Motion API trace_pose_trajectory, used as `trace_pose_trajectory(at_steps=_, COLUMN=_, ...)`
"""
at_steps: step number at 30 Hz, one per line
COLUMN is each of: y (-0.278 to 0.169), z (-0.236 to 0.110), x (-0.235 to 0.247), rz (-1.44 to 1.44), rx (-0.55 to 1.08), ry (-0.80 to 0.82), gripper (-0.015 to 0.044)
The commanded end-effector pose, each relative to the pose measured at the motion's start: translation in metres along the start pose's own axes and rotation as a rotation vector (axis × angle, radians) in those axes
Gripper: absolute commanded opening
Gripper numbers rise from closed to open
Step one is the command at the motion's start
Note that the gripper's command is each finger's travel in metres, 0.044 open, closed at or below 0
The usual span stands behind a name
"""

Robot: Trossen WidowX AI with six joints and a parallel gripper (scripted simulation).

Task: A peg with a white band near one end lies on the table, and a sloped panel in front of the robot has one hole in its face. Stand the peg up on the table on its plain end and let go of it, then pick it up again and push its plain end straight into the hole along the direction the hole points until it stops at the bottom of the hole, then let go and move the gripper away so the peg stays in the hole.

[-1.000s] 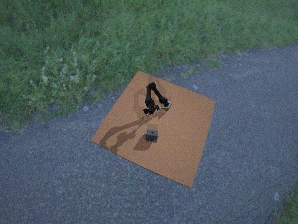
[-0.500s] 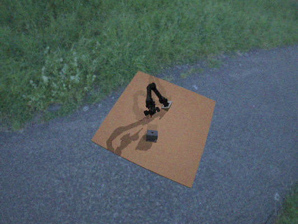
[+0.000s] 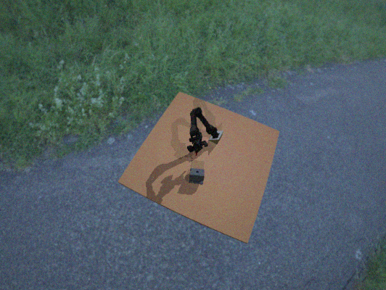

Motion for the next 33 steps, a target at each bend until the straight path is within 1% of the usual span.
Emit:
trace_pose_trajectory(at_steps=1, y=-0.009, z=0.000, x=0.002, rz=-0.025, rx=0.033, ry=0.016, gripper=0.0000)
trace_pose_trajectory(at_steps=33, y=-0.065, z=-0.014, x=0.020, rz=-0.176, rx=0.241, ry=0.201, gripper=0.0000)
Point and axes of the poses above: the point midway between the two fingers, 35 mm back from their tips, its own z axis out along the fingers, its own x axis across the jaws, y = z × x, the point moved 6 cm from there along -z, back along the fingers, and after that the axes turned 2 degrees about -z, right-handed, at the moved point
